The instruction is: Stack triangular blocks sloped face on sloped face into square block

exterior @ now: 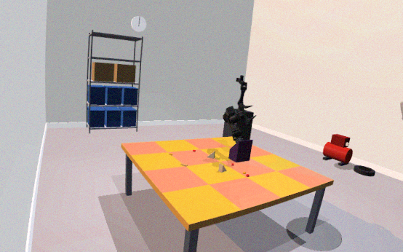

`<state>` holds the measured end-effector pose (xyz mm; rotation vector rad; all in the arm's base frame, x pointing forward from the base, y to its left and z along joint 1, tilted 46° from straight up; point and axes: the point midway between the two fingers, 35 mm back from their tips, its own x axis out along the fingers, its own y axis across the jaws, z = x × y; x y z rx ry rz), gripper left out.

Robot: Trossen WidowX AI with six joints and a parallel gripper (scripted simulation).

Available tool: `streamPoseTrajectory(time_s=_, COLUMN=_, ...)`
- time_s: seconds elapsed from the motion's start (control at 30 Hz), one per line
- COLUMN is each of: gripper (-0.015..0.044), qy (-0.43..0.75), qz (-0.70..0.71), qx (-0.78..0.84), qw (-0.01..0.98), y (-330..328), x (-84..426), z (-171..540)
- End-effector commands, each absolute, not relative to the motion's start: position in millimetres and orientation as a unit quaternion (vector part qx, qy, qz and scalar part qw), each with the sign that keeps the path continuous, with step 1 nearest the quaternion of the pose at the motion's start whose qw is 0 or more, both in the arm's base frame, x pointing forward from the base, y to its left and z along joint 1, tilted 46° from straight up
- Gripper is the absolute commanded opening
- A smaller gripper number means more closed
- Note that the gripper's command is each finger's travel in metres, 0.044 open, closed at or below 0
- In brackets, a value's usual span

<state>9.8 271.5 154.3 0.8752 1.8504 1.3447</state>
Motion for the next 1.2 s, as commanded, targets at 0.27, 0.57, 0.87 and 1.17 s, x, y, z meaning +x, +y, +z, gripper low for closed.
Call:
streamPoseTrajectory(time_s=0.27, gripper=0.044, qy=0.696, qz=0.338, qx=0.353, qw=0.526, y=319.5, x=112.8, z=94.8)
streamPoseTrajectory(time_s=0.57, gripper=0.044, qy=0.681, qz=0.097, qx=0.195, qw=0.699, y=293.0, x=219.3, z=-6.4)
streamPoseTrajectory(time_s=0.87, gripper=0.044, qy=0.678, qz=-0.107, qx=-0.109, qw=0.719, y=198.7, x=284.8, z=-80.6)
streamPoseTrajectory(time_s=1.17, gripper=0.044, qy=0.672, qz=-0.172, qx=-0.367, qw=0.619, y=134.6, x=314.5, z=-102.9)
